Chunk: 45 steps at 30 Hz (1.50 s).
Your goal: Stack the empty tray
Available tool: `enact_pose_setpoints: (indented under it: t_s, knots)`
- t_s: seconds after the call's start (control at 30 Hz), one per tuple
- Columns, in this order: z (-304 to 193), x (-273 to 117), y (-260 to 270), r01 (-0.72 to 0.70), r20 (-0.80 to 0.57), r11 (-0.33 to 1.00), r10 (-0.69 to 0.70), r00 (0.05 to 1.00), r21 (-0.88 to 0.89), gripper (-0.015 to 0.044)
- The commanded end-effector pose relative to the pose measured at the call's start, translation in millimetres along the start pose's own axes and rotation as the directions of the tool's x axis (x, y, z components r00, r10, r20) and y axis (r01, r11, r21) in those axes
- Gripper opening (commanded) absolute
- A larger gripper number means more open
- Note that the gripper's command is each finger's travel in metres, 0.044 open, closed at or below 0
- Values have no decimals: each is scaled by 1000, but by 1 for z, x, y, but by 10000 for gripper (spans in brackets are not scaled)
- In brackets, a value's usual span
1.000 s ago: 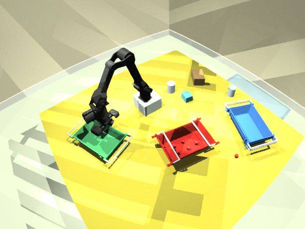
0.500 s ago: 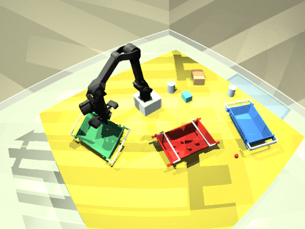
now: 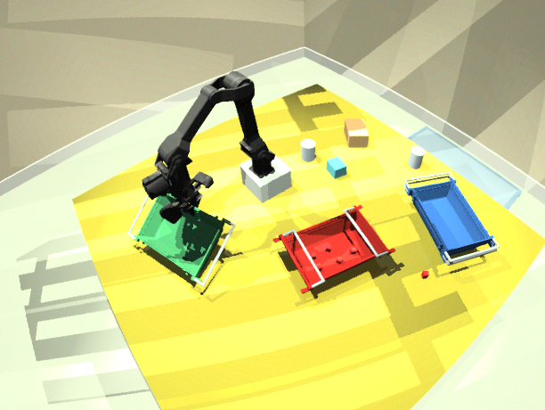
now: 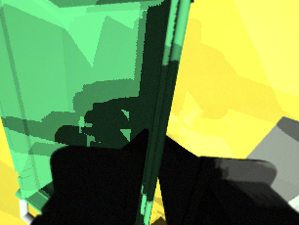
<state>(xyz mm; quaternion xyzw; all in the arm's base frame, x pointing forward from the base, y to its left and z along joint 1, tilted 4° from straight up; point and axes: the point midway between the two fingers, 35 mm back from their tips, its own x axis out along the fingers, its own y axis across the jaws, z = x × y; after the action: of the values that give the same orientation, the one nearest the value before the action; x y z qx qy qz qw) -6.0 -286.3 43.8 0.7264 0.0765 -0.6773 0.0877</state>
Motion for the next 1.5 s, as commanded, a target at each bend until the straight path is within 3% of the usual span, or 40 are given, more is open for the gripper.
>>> enact_pose_setpoints:
  t_s: [0.0, 0.73, 1.47]
  knots:
    - [3, -15, 11, -30, 9, 1000, 31, 999, -7, 0]
    - [10, -103, 42, -33, 10, 999, 33, 999, -7, 0]
    - [10, -103, 43, -33, 10, 999, 33, 999, -7, 0]
